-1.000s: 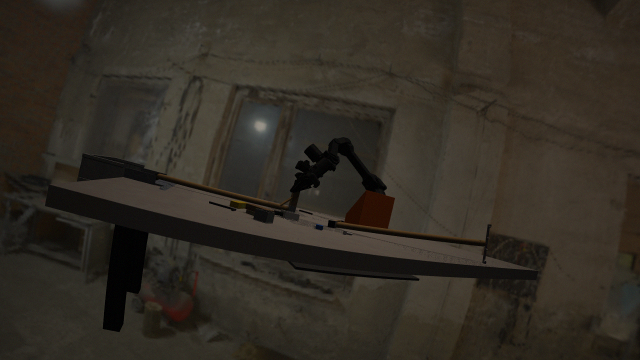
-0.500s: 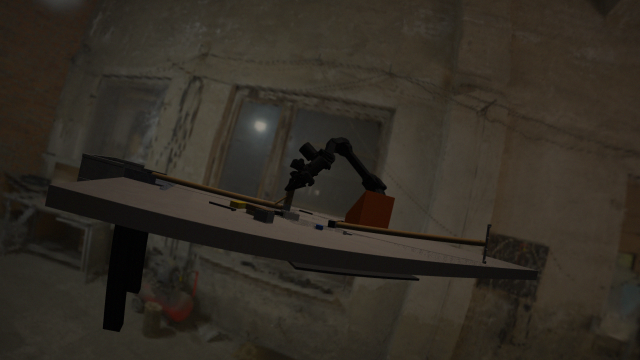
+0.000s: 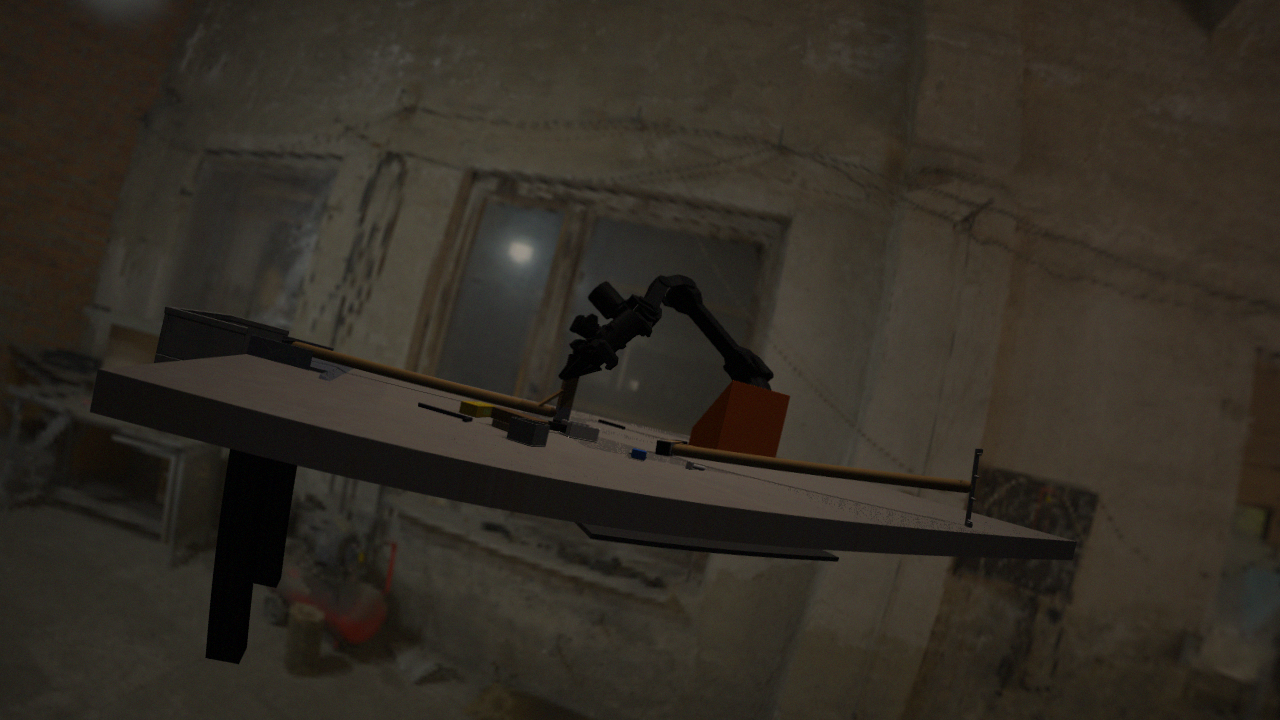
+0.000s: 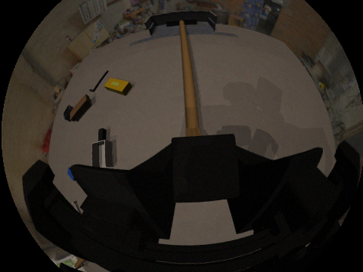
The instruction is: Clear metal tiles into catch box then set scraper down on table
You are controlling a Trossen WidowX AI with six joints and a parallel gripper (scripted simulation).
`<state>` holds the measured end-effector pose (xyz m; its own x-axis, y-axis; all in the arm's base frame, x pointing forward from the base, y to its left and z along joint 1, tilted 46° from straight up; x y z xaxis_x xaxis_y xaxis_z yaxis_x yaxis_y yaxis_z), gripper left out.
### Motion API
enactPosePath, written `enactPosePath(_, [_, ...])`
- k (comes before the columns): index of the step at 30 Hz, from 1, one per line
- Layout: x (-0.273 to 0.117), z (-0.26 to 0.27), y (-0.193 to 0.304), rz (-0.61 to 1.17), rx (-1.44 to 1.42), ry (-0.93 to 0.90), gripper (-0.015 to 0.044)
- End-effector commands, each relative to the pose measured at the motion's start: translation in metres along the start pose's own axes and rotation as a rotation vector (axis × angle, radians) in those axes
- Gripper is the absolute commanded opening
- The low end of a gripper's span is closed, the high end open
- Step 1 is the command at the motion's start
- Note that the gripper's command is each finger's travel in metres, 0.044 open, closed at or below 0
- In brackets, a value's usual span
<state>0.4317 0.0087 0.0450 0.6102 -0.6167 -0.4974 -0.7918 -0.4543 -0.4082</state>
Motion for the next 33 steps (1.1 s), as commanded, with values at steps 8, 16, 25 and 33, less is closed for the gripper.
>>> enactPosePath(8, [0.011, -0.001, -0.016, -0.007, -0.002, -0.003, 0.0000])
enactPosePath(16, [0.018, -0.002, -0.025, -0.008, -0.001, -0.002, 0.0000])
enactPosePath(25, [0.027, -0.004, -0.034, -0.008, -0.001, -0.002, 0.0000])
enactPosePath(33, [0.026, -0.004, -0.031, -0.002, 0.001, 0.001, 0.0000])
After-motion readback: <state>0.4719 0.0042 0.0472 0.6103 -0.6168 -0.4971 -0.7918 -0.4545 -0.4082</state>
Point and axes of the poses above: the point midway between the two fingers, 35 mm back from their tips, its own x axis out along the fingers, its own z axis across the jaws, y = z × x, the point moved 9 cm from there along -x, back along the fingers, and after that the axes turned 6 degrees about -x, right-handed, at the moved point
